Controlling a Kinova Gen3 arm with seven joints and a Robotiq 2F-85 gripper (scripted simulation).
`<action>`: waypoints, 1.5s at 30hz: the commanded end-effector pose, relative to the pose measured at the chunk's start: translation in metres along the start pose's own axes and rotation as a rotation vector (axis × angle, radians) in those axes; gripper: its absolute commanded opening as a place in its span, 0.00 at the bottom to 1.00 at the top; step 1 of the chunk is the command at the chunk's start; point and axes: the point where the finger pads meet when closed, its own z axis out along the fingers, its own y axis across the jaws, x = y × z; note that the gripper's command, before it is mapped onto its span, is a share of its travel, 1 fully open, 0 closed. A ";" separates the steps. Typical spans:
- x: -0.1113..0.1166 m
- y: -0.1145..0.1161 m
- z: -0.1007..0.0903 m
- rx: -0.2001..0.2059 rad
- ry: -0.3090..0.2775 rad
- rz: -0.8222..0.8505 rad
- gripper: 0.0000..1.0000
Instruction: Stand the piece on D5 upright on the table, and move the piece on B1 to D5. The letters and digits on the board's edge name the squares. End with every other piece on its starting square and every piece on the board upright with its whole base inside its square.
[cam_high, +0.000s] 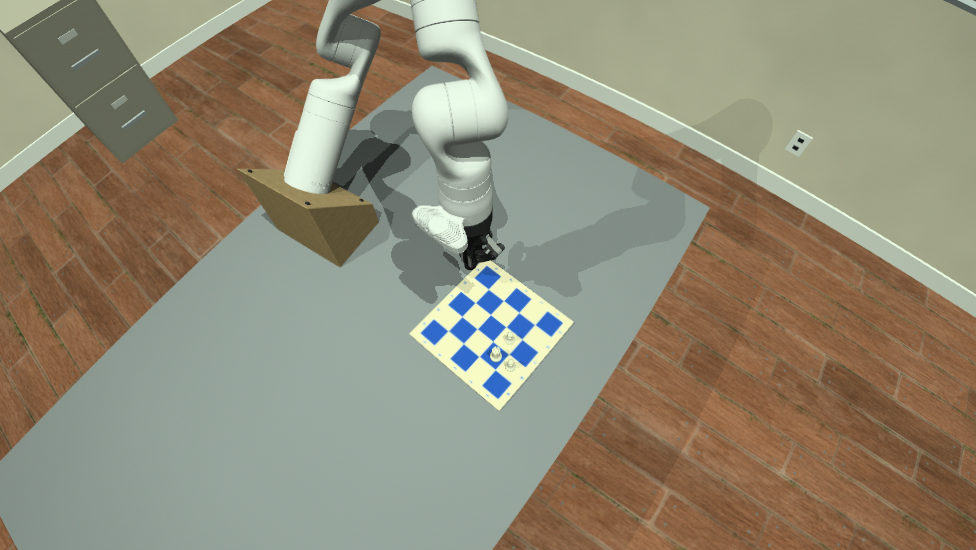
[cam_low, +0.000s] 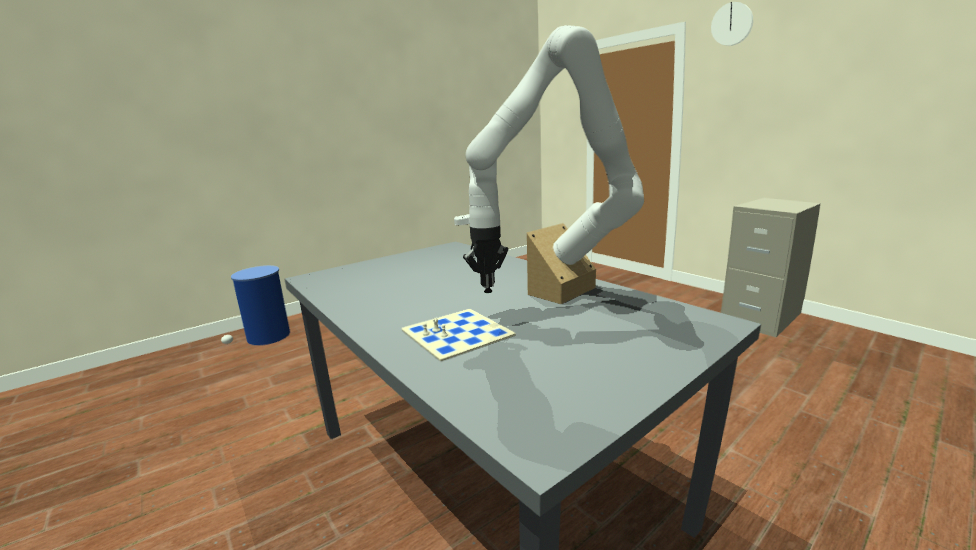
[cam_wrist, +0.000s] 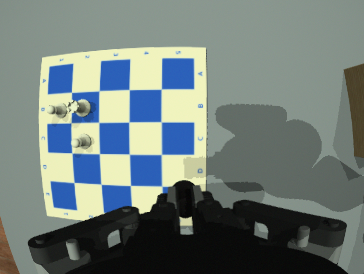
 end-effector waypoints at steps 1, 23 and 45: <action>0.000 -0.001 -0.001 0.003 0.002 0.000 0.00; -0.098 -0.123 0.004 0.003 0.002 -0.019 0.00; -0.098 -0.124 0.017 0.003 0.002 -0.019 0.00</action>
